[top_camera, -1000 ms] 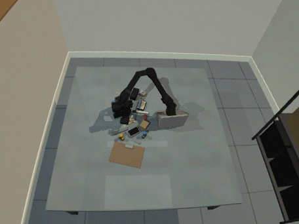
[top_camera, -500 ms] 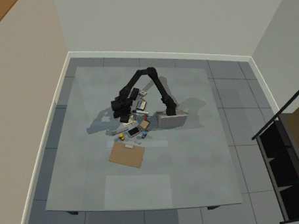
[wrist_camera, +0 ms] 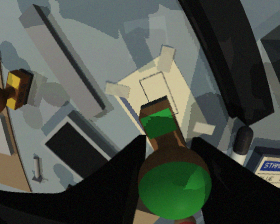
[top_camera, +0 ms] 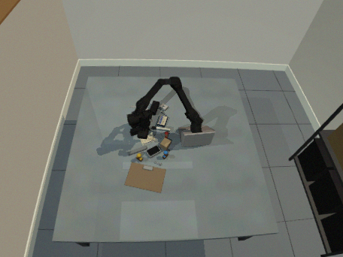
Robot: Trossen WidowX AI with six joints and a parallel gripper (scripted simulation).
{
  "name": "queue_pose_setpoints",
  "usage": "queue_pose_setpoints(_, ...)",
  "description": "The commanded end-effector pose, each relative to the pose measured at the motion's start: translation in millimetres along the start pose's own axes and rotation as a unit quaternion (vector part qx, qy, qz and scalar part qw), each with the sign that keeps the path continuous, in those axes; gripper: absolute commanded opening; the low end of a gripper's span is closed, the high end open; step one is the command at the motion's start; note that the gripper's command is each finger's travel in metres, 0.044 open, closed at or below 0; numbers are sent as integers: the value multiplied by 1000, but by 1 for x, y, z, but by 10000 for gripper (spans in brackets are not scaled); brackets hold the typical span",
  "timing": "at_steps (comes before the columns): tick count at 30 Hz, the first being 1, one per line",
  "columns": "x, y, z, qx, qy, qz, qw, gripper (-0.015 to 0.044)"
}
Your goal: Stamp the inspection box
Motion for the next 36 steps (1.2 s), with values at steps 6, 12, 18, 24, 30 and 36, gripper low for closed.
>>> queue_pose_setpoints(6, 3, -4, -26, 4, 3, 0, 1000, 0)
queue_pose_setpoints(12, 3, -4, -59, 5, 3, 1, 1000, 0)
queue_pose_setpoints(18, -1, -3, -92, 4, 4, 0, 1000, 0)
queue_pose_setpoints(24, -8, -2, -123, 1, 4, 0, 1000, 0)
queue_pose_setpoints(30, -11, -1, -136, 0, 4, -1, 1000, 0)
queue_pose_setpoints(36, -11, 7, -135, 0, 4, 0, 1000, 0)
Point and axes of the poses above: the point midway between the two fingers, 35 mm back from their tips, its own y axis out along the fingers, its own z axis across the jaws, x = y × z, the point moved 2 cm from there along -y, back along the fingers, and after that the axes turned 5 degrees about y, right-handed, at the moved point
